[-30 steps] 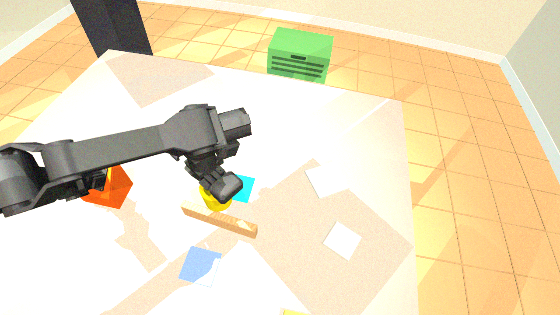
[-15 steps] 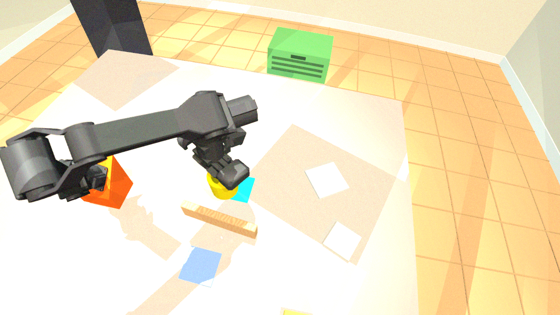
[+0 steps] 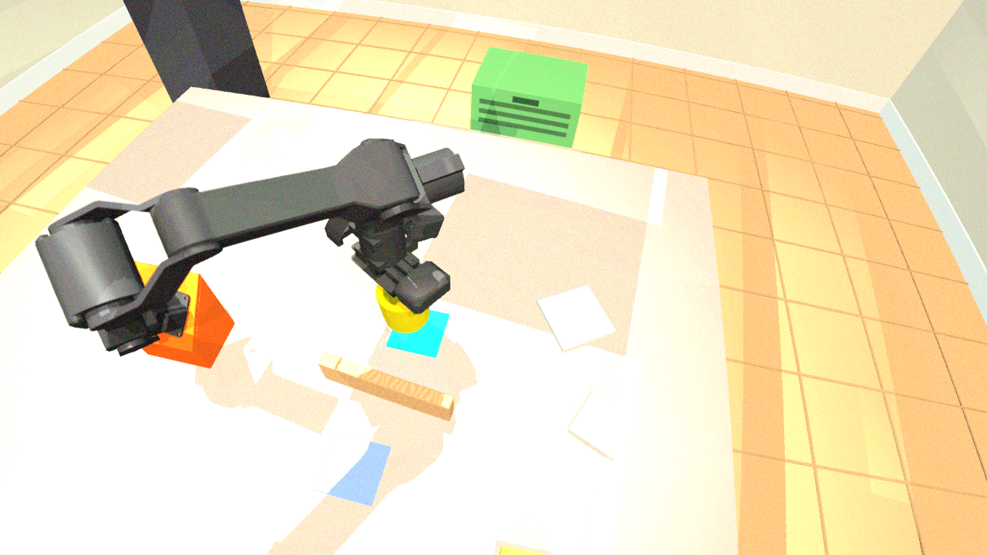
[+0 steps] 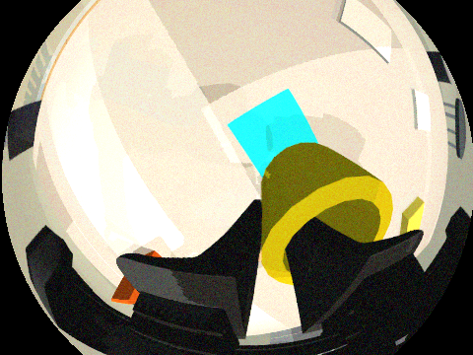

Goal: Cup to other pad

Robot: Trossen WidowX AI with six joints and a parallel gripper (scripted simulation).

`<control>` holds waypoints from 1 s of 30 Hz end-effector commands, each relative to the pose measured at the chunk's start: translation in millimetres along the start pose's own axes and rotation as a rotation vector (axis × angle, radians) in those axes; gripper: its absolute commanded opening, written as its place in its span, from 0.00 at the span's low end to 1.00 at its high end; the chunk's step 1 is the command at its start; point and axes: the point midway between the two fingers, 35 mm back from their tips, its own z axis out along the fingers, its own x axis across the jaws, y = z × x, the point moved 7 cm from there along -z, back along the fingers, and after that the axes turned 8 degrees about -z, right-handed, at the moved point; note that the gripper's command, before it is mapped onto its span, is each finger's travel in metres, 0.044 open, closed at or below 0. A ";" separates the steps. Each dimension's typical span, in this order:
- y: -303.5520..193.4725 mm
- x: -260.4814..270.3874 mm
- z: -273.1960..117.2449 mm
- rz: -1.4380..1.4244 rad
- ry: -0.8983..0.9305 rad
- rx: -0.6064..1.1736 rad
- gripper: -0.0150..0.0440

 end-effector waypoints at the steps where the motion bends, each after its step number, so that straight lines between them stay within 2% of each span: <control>1: 11.6 2.8 -2.2 0.003 0.001 -0.005 0.25; 11: 22.3 5.9 -0.8 0.003 0.001 -0.006 0.25; 30: 23.3 5.1 28.4 0.004 0.001 -0.005 0.25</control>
